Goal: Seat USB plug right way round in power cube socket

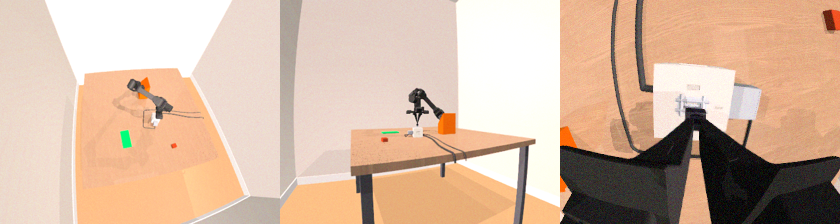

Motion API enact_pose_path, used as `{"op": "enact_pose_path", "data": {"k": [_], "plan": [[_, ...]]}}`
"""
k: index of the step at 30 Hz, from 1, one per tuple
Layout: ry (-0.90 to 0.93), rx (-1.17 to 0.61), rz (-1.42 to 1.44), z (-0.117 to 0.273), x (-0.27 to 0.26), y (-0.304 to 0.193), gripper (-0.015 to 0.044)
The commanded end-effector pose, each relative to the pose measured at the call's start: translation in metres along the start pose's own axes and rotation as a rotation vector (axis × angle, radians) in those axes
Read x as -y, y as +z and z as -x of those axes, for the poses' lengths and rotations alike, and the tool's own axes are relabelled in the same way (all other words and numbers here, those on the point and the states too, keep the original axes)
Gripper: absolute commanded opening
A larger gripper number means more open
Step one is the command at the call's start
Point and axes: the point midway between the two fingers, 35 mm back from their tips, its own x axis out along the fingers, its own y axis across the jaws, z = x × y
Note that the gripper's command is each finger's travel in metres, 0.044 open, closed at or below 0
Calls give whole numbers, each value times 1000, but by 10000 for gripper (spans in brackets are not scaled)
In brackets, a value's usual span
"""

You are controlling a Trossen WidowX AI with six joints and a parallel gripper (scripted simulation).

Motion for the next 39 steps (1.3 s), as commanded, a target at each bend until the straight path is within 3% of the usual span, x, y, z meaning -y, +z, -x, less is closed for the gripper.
{"op": "enact_pose_path", "data": {"k": [1,39], "plan": [[6,1,7,-2,-2,0,0],[6,1,7,-6,-2,0,0]]}}
